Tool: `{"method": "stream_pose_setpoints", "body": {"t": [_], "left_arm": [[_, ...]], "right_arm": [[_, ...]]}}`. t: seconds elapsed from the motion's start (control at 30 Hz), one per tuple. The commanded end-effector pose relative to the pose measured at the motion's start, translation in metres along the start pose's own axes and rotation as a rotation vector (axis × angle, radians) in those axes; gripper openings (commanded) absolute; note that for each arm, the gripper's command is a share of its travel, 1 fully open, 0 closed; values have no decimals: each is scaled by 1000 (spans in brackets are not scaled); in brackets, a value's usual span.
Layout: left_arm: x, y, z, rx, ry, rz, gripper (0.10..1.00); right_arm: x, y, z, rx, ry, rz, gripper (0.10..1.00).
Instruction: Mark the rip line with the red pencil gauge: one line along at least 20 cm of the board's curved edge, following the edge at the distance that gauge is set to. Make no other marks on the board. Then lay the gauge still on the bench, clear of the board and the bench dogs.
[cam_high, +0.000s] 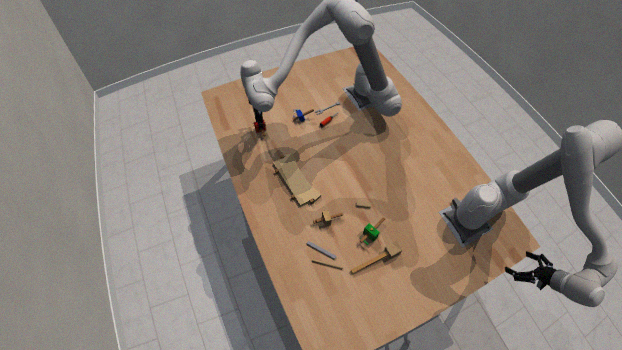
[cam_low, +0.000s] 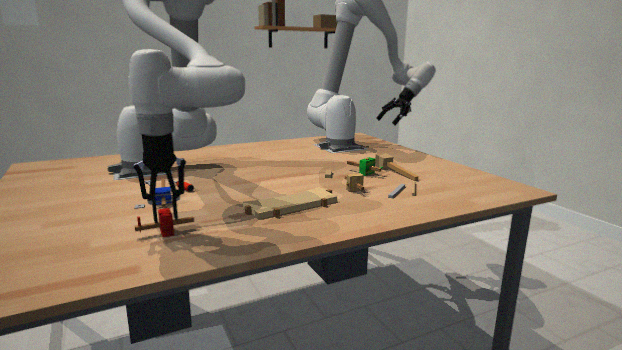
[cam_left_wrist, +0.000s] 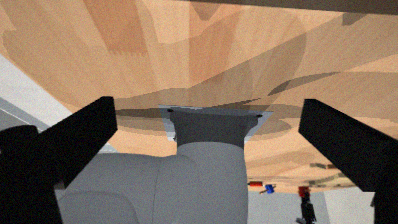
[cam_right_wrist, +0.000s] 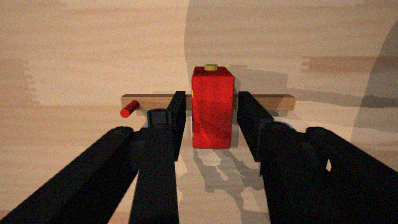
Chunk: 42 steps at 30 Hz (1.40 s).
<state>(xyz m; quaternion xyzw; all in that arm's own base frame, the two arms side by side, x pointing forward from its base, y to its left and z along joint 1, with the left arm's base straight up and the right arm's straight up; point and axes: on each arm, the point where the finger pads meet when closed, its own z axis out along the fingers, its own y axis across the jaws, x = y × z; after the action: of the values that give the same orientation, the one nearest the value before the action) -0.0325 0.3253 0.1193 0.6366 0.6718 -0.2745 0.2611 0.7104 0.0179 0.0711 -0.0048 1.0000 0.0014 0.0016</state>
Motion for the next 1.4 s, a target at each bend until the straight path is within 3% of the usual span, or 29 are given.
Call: {"method": "stream_pose_setpoints", "body": {"t": [0.0, 0.43, 0.47, 1.17, 1.37], "left_arm": [[-4, -3, 2, 0, -8, -2, 1000], [-4, -3, 2, 0, -8, -2, 1000], [-4, -3, 2, 0, -8, -2, 1000], [-4, -3, 2, 0, -8, -2, 1000], [-4, -3, 2, 0, -8, -2, 1000]], "right_arm": [[3, -4, 4, 6, 6, -1, 372], [3, -4, 4, 6, 6, -1, 372], [3, -4, 4, 6, 6, -1, 99], [4, -4, 1, 6, 7, -1, 99], [0, -4, -13, 6, 0, -1, 99]]}}
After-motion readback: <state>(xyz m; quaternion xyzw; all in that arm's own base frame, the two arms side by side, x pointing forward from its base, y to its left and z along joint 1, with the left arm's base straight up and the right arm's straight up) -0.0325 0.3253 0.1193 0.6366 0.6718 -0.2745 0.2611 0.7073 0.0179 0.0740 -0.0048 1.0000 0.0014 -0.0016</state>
